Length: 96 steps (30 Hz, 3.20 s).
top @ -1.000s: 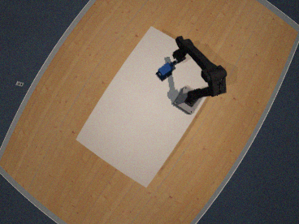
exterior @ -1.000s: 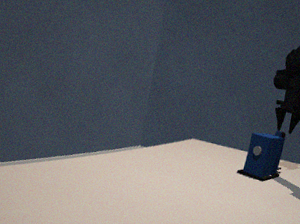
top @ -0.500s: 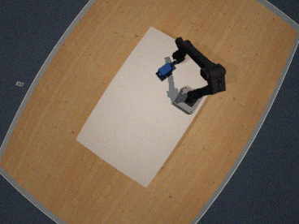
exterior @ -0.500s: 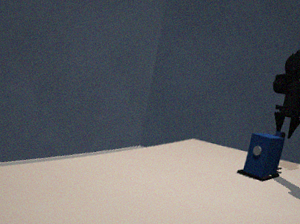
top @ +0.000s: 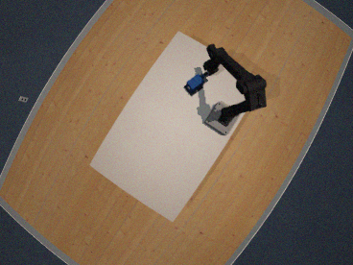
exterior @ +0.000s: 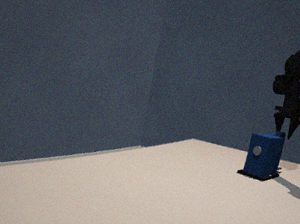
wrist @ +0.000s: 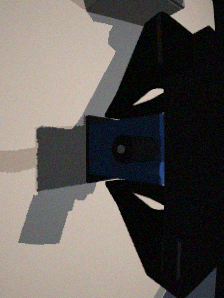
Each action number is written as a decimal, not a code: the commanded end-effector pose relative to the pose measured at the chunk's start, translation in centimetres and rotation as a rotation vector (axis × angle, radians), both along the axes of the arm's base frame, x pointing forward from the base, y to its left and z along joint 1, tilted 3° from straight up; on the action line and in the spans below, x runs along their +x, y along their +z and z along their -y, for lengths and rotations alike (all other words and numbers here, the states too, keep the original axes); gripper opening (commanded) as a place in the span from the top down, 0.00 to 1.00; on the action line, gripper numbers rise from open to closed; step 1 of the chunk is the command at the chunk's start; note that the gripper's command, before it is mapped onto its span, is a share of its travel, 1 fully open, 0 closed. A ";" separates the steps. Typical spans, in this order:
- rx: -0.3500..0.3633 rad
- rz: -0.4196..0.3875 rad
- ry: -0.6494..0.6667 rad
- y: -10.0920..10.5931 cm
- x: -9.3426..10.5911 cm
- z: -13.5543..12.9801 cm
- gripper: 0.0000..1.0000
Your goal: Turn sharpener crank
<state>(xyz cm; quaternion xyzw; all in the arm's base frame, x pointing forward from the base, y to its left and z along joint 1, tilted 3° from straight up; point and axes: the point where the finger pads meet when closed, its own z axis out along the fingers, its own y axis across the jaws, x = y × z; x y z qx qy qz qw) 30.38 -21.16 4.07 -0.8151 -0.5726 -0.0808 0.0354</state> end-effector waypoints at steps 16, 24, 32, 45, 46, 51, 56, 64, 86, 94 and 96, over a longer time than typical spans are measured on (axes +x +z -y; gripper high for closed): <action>-0.015 0.018 -0.002 0.7 0.9 0.7 0.85; -0.015 0.018 -0.002 0.7 0.9 0.7 0.85; -0.015 0.018 -0.002 0.7 0.9 0.7 0.85; -0.021 0.028 -0.001 0.8 2.9 1.3 0.85; -0.021 0.028 -0.001 0.8 2.9 1.3 0.85; -0.025 0.033 -0.001 0.6 3.8 1.6 0.85; -0.025 0.033 -0.001 0.3 4.4 1.8 0.85; -0.018 0.025 -0.001 -0.6 4.7 1.7 0.85; -0.016 0.025 -0.001 -3.1 6.4 2.2 0.85; 0.006 -0.005 -0.003 -5.3 5.0 1.2 0.85; 0.007 -0.007 -0.004 -5.5 5.0 1.2 0.85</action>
